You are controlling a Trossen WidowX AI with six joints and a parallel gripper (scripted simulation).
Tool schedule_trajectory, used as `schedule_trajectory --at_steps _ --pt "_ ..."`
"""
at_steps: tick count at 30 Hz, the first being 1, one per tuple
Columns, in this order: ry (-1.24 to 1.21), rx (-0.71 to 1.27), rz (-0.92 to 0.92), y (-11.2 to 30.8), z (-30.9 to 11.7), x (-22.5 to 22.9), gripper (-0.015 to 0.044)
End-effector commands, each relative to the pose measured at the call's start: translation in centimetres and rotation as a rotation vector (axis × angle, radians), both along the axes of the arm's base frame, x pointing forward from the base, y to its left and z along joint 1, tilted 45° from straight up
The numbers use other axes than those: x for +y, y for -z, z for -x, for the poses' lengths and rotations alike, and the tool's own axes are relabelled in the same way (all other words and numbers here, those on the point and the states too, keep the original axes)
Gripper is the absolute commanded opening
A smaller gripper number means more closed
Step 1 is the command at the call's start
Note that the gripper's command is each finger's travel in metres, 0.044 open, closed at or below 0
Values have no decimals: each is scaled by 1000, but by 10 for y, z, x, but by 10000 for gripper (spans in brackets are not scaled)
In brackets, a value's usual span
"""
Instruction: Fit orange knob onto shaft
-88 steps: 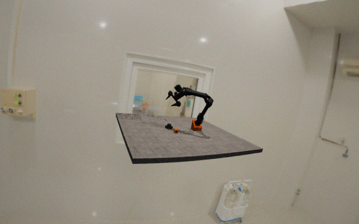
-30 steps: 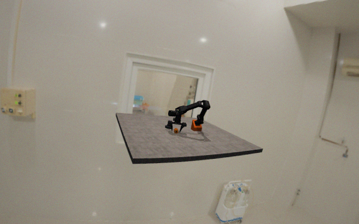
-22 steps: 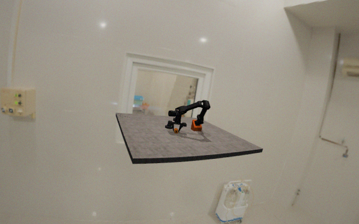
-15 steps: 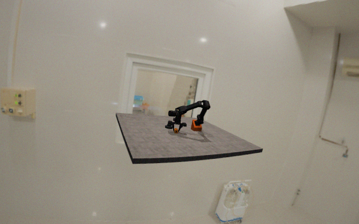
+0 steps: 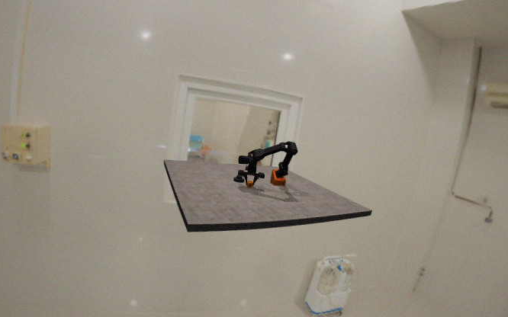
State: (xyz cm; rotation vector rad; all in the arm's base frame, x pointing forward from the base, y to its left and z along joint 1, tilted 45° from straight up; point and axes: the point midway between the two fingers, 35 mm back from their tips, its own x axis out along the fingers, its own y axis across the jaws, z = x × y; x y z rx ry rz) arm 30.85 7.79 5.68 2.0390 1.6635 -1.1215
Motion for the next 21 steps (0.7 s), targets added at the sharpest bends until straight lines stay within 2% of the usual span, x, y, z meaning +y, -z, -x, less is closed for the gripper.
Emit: schedule_trajectory --at_steps 1,17,21 --pt "6 -16 -1 -6 -3 -6 179" --pt "-349 -368 21 -6 -3 -6 179" --pt "-366 -385 22 -6 -3 -6 179"
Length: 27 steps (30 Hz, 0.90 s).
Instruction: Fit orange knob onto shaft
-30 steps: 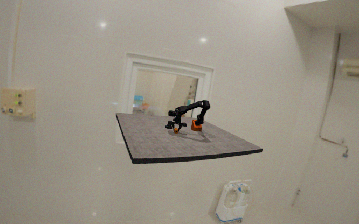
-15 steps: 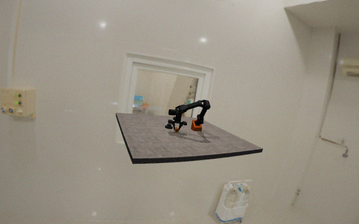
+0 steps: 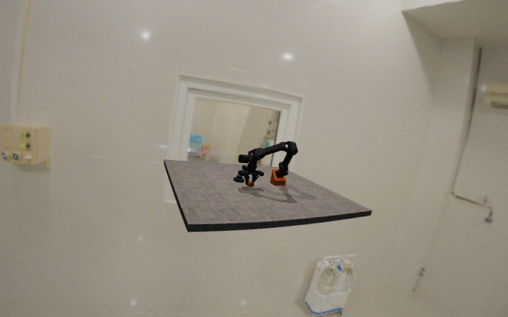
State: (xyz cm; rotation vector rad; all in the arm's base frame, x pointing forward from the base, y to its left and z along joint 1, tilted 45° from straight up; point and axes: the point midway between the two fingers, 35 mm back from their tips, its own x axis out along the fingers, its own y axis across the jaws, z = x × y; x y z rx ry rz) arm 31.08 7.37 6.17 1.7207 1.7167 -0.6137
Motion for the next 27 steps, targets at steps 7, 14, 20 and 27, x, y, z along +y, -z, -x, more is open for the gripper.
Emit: schedule_trajectory --at_steps 7,14,20,27 --pt "-129 -136 7 -1 -1 -2 179" --pt "-302 -308 19 -1 -1 -2 179" --pt "-389 -394 25 -1 -1 -2 179" --pt "-476 -480 31 -1 -1 -2 179"
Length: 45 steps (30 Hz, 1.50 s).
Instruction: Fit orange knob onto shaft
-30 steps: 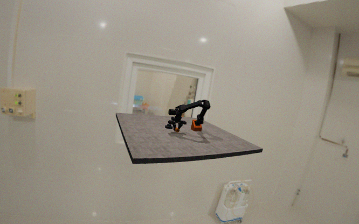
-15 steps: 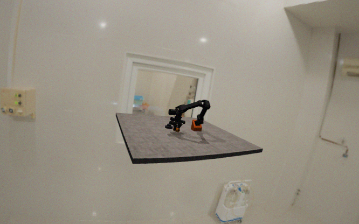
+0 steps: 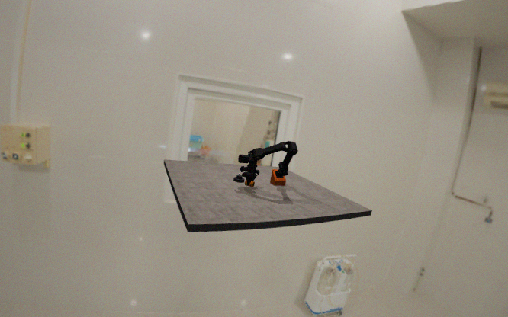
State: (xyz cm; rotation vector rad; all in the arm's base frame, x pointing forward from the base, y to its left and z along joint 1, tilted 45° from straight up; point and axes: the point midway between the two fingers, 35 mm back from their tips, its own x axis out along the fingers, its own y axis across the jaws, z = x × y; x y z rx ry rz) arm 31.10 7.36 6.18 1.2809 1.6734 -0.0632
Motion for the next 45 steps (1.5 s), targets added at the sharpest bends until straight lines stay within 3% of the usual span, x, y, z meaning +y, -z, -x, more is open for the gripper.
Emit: schedule_trajectory --at_steps 1,11,18,32,39,45 --pt "-68 -74 3 -1 -1 -1 179" --pt "-311 -316 20 -1 -1 -1 179" --pt "-344 -348 22 -1 -1 -1 179" --pt "-682 -684 45 -1 -1 -1 179" --pt "-715 -717 48 -1 -1 -1 179" --pt "-860 -860 57 -1 -1 -1 179"
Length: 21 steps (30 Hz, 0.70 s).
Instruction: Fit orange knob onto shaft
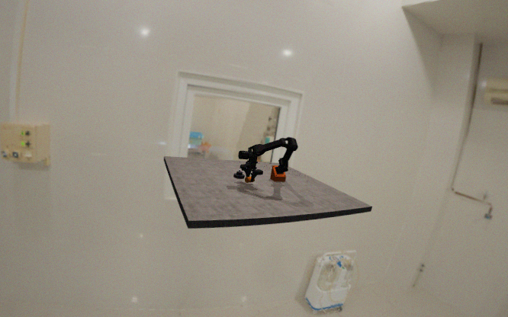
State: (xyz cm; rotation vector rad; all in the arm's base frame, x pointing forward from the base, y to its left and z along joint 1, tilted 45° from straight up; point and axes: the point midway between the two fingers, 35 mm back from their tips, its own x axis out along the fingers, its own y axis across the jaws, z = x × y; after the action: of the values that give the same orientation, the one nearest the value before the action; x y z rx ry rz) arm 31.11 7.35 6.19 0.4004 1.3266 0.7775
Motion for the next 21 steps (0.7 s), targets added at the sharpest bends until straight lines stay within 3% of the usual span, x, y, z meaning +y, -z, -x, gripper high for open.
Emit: schedule_trajectory --at_steps 1,21 --pt "-80 -85 4 -1 -1 -1 179" --pt "-426 -429 28 -1 -1 -1 179"
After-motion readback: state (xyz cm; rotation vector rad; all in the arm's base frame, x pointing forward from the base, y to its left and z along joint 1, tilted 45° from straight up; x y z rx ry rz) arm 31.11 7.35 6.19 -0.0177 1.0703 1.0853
